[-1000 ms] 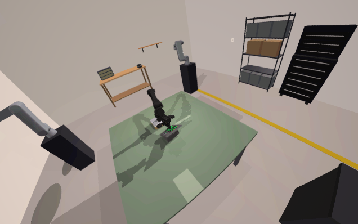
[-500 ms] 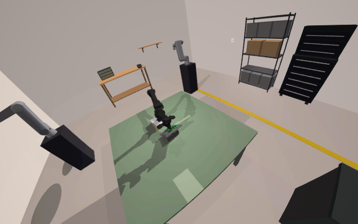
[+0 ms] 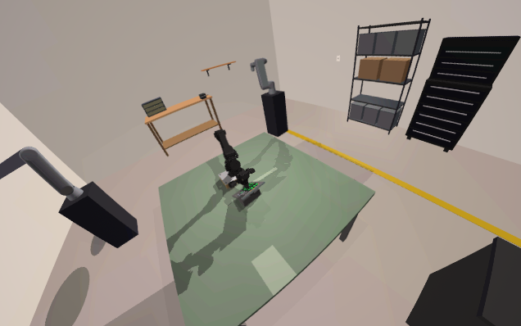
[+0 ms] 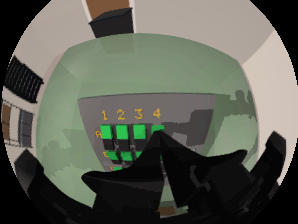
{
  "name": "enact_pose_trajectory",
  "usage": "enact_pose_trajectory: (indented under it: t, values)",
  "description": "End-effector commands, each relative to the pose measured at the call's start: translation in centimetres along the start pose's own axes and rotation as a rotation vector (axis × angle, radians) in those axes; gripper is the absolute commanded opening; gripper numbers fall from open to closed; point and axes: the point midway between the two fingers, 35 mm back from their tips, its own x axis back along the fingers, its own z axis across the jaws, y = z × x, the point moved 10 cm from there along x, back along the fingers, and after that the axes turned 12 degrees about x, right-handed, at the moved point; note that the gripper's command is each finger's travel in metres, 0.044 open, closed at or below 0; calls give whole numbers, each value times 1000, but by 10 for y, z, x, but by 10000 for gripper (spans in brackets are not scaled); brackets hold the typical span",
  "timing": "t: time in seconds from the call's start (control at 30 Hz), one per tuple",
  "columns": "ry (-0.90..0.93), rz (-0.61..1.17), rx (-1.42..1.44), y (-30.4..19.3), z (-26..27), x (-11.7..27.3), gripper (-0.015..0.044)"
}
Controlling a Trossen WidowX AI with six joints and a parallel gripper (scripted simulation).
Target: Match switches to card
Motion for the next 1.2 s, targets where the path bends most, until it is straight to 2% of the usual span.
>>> enact_pose_trajectory:
  t: [0.0, 1.17]
  values:
    - [-4, 1, -5, 0, 0, -1, 0]
    - [-4, 1, -5, 0, 0, -6, 0]
